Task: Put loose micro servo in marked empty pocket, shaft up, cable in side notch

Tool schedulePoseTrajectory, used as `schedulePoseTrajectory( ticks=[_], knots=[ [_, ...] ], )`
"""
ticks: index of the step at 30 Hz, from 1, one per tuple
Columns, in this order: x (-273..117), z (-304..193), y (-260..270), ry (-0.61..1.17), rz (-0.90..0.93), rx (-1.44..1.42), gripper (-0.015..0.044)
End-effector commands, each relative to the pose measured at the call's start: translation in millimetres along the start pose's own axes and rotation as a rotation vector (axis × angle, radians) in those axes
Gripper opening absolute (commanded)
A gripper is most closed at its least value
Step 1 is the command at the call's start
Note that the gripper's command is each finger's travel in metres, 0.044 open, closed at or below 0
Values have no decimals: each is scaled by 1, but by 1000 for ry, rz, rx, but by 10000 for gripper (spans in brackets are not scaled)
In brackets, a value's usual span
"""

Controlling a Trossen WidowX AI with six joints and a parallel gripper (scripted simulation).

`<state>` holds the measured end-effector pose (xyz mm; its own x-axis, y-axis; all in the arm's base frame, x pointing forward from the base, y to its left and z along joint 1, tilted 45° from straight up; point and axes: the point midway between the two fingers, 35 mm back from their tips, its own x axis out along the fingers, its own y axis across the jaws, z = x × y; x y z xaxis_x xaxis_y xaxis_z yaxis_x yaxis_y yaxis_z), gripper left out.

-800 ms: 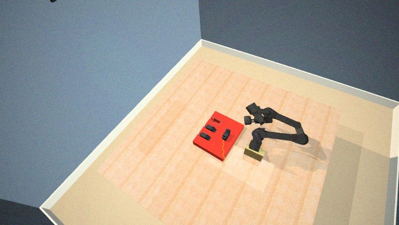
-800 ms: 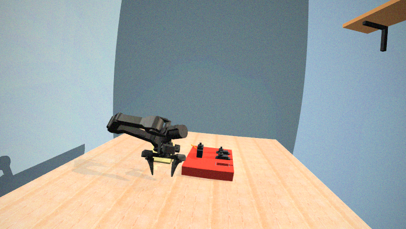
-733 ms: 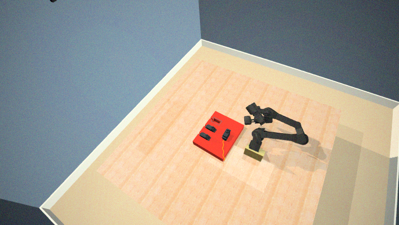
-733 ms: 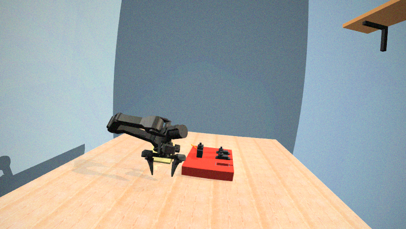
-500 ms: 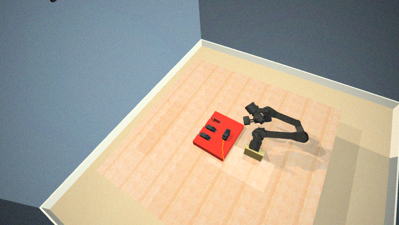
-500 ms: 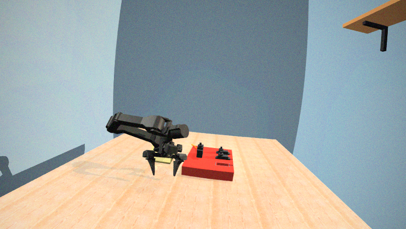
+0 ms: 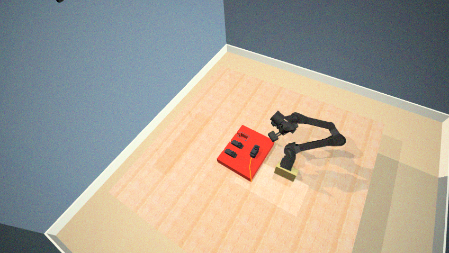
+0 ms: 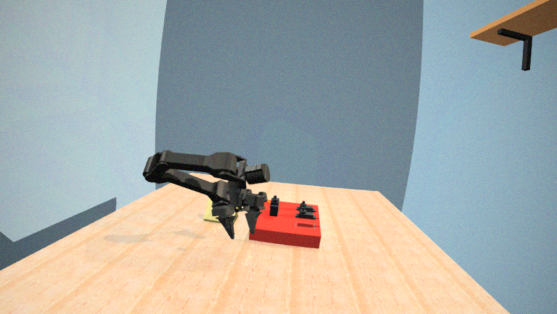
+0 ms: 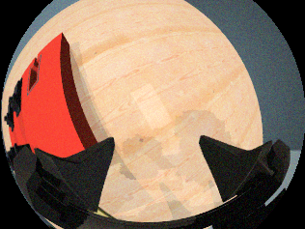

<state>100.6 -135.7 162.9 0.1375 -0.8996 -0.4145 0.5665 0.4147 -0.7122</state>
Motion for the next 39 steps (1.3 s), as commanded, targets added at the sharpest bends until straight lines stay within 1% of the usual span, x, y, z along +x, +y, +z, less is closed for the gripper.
schedulePoseTrajectory(
  ticks=[1,5,22,39],
  knots=[
    [-5,10,12,2,60,-107,440],
    [-9,17,23,3,103,-200,440],
    [-40,44,79,4,283,-752,440],
    [-82,46,142,-2,407,-1317,440]
  ],
)
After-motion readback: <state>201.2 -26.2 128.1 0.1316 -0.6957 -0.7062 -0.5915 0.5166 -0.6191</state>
